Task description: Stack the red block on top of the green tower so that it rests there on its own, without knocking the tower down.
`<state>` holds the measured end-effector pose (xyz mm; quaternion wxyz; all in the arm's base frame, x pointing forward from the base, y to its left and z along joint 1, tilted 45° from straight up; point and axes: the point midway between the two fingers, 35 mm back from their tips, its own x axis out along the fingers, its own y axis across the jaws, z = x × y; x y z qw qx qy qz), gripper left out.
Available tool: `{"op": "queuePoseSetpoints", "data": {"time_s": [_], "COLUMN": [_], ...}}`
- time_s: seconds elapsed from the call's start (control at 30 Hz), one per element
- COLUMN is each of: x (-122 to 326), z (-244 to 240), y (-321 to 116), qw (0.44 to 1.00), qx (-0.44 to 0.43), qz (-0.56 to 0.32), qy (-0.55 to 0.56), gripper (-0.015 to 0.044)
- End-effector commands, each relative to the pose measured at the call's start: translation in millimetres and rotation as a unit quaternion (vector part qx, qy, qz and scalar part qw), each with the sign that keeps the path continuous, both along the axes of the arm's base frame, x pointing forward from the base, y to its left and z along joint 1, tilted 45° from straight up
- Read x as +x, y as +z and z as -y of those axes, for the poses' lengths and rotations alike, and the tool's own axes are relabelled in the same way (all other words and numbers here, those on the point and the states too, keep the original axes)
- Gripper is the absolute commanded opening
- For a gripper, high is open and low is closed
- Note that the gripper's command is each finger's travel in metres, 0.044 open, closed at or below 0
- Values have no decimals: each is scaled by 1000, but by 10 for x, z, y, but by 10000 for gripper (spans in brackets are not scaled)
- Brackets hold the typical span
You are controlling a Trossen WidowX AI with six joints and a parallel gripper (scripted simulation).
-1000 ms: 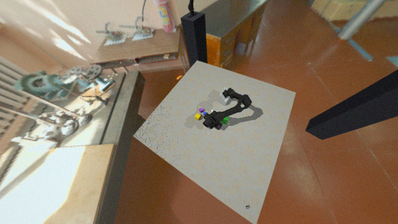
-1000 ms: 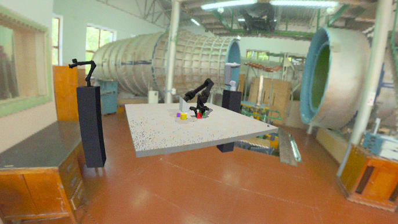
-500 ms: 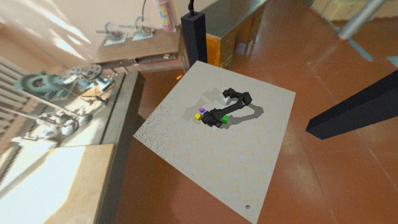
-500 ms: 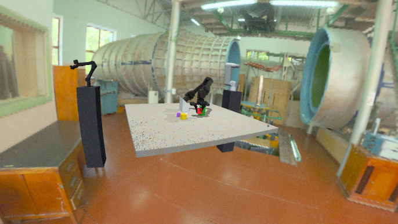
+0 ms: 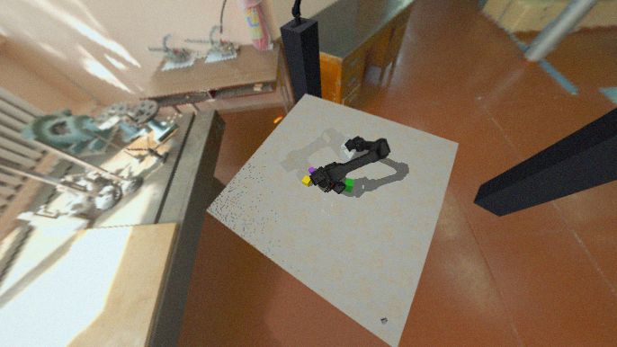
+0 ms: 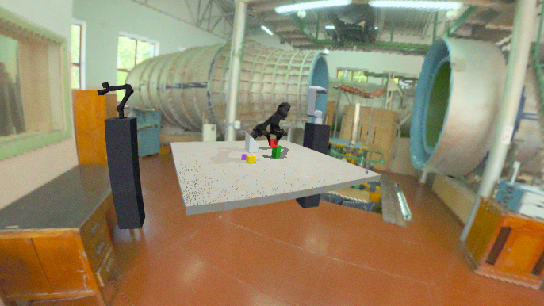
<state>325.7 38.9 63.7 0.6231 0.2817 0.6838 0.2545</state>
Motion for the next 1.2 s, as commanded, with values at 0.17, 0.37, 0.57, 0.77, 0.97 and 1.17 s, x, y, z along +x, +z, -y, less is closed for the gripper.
{"op": "queuePoseSetpoints", "data": {"time_s": [0.17,0.37,0.57,0.77,0.97,1.17], "x": [4,-131,-326,-534,-752,-969], "z": [52,-37,-150,-255,-351,-435], "y": [52,178,326,451,552,625], "qw": [1000,1000,1000,1000,1000,1000], "qx": [-2,-3,-3,-2,-2,-1], "qz": [2,1,1,0,0,-1], "qy": [4,4,4,4,4,4], "gripper": [0,0,0,0,0,0]}}
